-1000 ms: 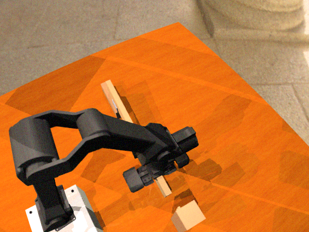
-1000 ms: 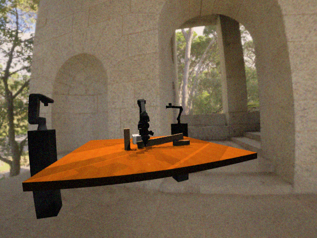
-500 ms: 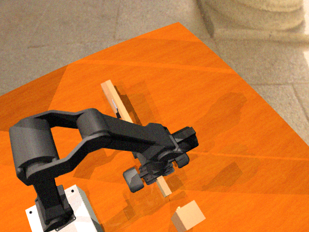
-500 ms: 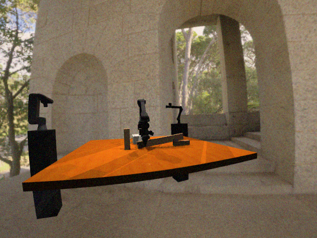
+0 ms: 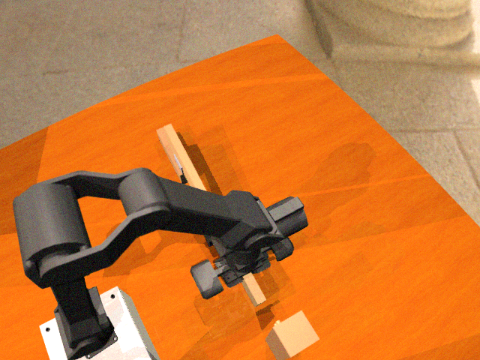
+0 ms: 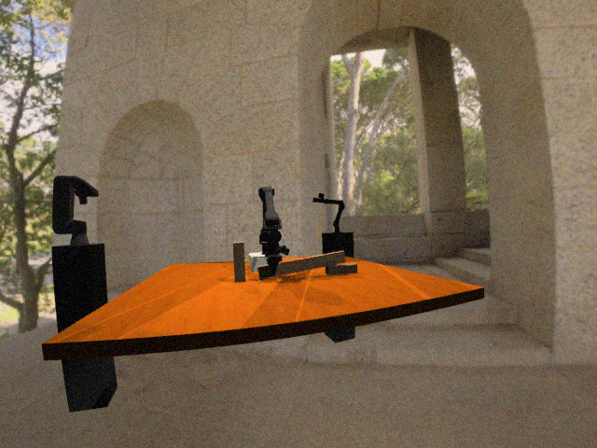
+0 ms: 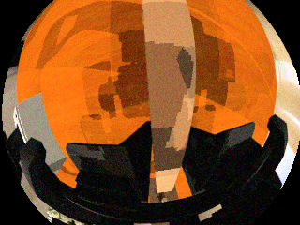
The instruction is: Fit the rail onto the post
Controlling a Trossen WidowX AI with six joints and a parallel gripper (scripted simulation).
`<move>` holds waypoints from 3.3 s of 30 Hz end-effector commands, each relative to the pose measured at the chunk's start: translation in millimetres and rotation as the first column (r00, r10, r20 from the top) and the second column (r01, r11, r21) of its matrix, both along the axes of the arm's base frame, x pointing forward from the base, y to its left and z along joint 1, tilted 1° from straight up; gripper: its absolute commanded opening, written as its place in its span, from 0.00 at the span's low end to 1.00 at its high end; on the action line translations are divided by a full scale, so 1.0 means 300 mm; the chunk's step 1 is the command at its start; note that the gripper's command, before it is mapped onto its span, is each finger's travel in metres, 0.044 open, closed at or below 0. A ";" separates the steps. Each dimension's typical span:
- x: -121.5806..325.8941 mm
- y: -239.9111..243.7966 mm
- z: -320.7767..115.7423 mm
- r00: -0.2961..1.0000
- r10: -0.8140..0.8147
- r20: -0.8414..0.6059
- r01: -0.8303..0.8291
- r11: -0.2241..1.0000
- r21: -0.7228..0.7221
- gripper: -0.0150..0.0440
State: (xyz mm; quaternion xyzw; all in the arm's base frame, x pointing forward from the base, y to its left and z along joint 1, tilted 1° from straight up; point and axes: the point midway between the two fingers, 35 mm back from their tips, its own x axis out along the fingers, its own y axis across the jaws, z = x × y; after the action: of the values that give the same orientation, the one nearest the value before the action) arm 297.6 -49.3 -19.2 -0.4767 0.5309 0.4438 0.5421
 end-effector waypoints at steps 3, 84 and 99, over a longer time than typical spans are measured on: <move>0.004 0.001 0.017 1.000 0.003 0.004 -0.003 1.000 0.001 0.25; 0.016 0.001 0.130 1.000 0.003 0.005 -0.003 1.000 0.001 0.25; 0.010 0.002 0.121 1.000 0.003 0.004 -0.003 1.000 0.001 0.25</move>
State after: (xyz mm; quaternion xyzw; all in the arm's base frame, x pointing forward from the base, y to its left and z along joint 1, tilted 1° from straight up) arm 300.4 -49.2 15.4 -0.4781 0.5303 0.4454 0.5403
